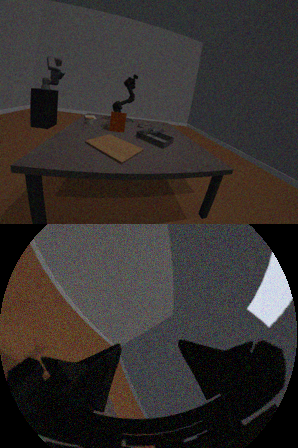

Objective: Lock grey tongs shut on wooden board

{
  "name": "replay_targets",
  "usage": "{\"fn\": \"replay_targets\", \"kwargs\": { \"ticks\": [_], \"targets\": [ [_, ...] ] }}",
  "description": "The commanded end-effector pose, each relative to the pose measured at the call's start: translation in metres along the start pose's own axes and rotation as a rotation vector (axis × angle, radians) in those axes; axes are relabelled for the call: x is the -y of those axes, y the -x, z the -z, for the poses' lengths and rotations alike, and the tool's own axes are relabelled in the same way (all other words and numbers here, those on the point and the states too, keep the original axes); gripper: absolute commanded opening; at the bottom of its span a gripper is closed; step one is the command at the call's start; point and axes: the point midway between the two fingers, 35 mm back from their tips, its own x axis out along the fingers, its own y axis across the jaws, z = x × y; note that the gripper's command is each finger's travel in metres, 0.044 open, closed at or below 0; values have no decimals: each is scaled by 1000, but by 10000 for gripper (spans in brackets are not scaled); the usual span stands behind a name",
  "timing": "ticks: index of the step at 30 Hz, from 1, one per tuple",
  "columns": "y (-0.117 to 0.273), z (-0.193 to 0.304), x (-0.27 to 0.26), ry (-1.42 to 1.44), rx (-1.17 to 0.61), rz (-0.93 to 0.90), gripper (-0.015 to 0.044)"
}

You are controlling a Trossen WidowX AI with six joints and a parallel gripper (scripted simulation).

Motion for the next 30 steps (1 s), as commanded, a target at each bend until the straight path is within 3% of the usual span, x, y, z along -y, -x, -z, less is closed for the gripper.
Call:
{"fn": "replay_targets", "kwargs": {
  "ticks": [1, 10, 18, 30],
  "targets": [
    [0, 0, 0, 0, 0, 0, 426],
    [19, -55, 15, -28, 148, 46, 440],
    [72, -142, 67, -100, 406, 184, 440],
    [114, -176, 106, -181, 533, 272, 440]
  ]
}}
